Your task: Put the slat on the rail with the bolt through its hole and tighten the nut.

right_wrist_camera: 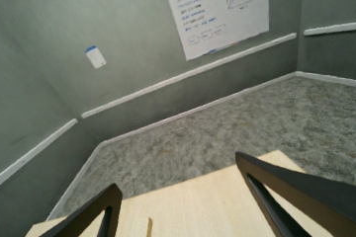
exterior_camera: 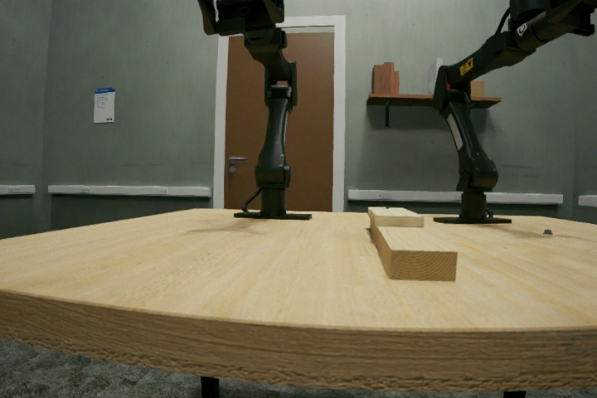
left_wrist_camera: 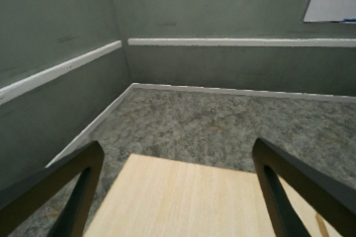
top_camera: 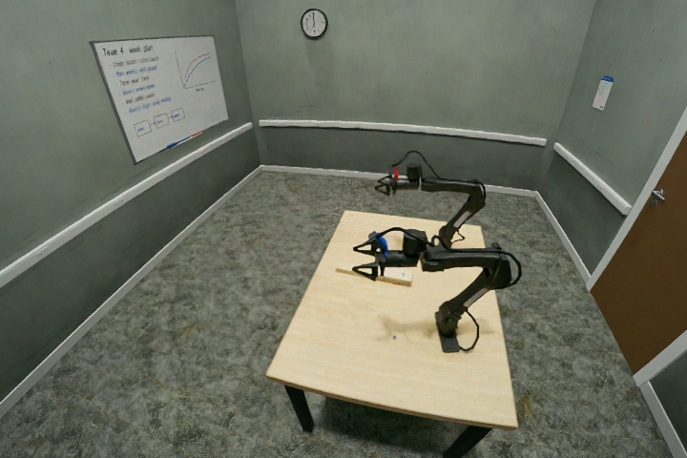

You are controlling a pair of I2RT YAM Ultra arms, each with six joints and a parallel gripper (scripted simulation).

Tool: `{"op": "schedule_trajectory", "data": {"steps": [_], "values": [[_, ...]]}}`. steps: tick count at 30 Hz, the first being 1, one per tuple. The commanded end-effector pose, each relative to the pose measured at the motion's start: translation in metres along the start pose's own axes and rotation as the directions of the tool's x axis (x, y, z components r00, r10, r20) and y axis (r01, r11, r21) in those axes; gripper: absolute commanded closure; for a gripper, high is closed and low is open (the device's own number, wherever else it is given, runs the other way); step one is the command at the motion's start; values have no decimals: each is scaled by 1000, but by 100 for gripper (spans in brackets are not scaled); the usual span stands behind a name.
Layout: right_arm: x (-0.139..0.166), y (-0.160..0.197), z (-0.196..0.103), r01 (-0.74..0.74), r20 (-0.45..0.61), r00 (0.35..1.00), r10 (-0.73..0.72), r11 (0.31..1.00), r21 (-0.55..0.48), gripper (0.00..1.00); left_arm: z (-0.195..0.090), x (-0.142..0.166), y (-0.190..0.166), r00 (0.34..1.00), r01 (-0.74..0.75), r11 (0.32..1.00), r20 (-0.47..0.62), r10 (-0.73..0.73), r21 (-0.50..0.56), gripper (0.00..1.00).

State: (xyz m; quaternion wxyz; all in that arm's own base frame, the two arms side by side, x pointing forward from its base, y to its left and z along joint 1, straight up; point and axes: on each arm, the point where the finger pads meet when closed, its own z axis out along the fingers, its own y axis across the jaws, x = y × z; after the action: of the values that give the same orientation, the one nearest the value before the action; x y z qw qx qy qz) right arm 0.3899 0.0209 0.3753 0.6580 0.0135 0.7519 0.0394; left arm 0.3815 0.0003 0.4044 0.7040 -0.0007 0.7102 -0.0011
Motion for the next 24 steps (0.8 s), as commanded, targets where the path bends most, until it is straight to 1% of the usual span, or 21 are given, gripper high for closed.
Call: {"op": "schedule_trajectory", "data": {"steps": [1,6,24], "values": [[-37,-15,-15,70,147,986,-75,997,38,0,-1,-7,1,1000,-2,1000,21,2,-1,0],[-41,-19,-18,79,162,983,-86,996,49,0,-1,-7,1,1000,-2,1000,21,2,-1,0],[-41,-19,-18,79,162,983,-86,996,49,0,-1,-7,1,1000,-2,1000,21,2,-1,0]]}}
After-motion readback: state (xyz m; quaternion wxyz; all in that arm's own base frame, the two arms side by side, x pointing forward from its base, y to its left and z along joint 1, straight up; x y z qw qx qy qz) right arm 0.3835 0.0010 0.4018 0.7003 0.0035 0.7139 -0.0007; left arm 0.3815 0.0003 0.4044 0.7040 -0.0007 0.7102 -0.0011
